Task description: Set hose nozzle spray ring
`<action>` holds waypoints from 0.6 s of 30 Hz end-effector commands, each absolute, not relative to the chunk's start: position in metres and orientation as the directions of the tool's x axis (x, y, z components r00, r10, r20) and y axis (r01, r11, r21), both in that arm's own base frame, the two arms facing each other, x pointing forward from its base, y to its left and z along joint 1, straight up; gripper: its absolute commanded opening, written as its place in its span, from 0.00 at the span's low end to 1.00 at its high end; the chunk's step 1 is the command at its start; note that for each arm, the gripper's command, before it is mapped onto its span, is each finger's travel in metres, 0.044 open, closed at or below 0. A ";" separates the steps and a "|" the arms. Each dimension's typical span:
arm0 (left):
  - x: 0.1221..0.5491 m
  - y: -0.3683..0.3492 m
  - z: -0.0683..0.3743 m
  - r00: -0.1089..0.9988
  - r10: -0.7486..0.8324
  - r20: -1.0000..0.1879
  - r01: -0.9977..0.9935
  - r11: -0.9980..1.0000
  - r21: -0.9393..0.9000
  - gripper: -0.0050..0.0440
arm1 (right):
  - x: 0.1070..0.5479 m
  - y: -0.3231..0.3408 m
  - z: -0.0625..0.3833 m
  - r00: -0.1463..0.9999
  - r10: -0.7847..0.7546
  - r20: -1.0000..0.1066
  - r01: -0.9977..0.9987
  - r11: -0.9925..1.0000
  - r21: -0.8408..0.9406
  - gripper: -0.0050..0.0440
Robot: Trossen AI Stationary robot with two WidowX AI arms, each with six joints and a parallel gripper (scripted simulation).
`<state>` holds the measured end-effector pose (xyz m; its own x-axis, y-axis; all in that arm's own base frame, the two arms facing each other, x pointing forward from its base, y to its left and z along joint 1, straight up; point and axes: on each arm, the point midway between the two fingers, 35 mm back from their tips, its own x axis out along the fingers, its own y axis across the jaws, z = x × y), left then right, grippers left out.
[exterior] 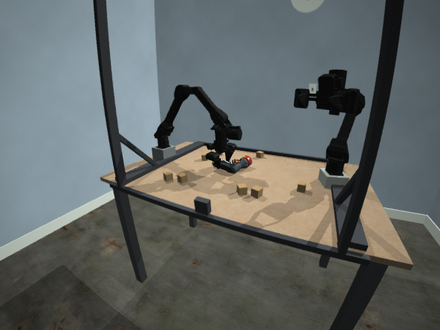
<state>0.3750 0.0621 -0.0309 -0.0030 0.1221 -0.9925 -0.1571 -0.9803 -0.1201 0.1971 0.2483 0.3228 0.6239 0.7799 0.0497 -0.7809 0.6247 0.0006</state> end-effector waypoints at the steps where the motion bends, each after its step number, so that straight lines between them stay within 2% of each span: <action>1: 0.380 0.063 -0.022 0.019 0.128 -0.992 -0.157 -0.979 -0.130 0.84 | 0.197 0.247 0.332 0.625 0.777 0.072 -0.779 0.627 0.004 0.95; 18: 0.381 0.063 -0.019 0.032 0.130 -0.991 -0.156 -0.979 -0.133 0.84 | 0.197 0.247 0.332 0.625 0.777 0.072 -0.779 0.627 0.004 0.95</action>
